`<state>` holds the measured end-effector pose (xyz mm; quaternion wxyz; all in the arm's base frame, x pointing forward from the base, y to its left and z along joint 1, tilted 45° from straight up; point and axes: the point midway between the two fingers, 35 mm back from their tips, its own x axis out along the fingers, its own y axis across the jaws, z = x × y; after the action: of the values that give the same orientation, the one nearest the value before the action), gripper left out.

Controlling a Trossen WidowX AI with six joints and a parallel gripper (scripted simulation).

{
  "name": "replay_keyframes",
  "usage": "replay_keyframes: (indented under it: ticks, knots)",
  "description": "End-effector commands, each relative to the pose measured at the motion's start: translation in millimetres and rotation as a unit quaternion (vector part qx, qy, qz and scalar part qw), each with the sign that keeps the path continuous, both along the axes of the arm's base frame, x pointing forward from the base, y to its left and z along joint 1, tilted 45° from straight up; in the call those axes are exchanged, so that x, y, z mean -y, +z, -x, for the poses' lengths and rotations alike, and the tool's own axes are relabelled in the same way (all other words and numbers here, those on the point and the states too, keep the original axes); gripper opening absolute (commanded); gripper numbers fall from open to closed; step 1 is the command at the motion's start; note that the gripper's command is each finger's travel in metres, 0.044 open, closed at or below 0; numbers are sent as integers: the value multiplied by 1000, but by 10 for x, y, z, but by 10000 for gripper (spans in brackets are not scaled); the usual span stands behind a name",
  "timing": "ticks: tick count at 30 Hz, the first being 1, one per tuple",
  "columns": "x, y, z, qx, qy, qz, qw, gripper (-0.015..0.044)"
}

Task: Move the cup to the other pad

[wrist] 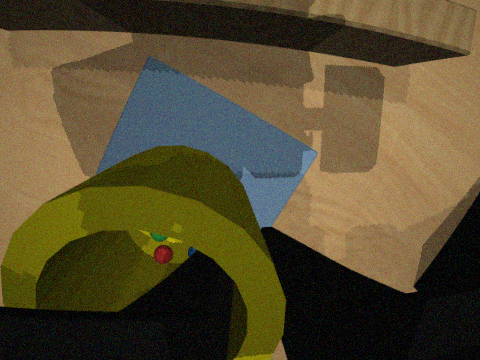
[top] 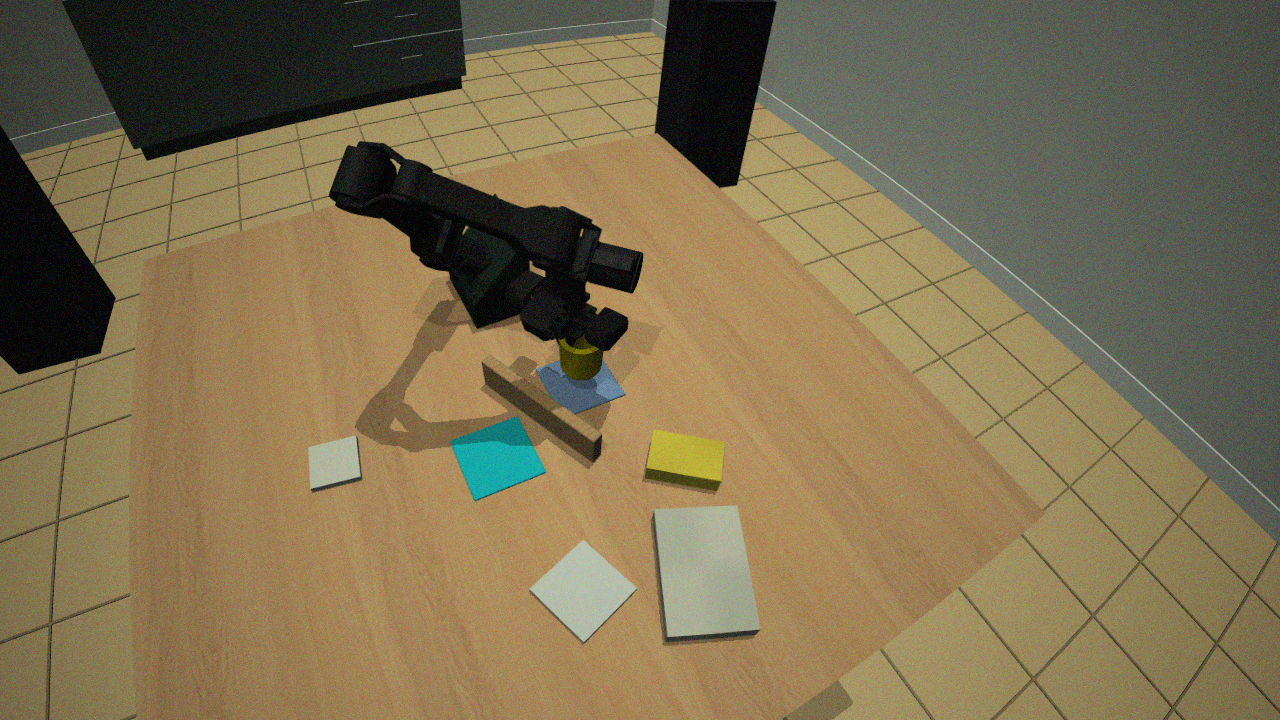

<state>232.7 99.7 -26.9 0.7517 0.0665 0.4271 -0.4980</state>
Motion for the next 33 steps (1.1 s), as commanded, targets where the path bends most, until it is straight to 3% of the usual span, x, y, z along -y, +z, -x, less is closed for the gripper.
replay_keyframes:
  ticks: [1,9,33]
  knots:
    - [-133,115,8,4,0,-5,1000,0]
    - [-299,316,74,3,0,-3,1000,0]
    - [-229,341,44,1,2,0,1000,0]
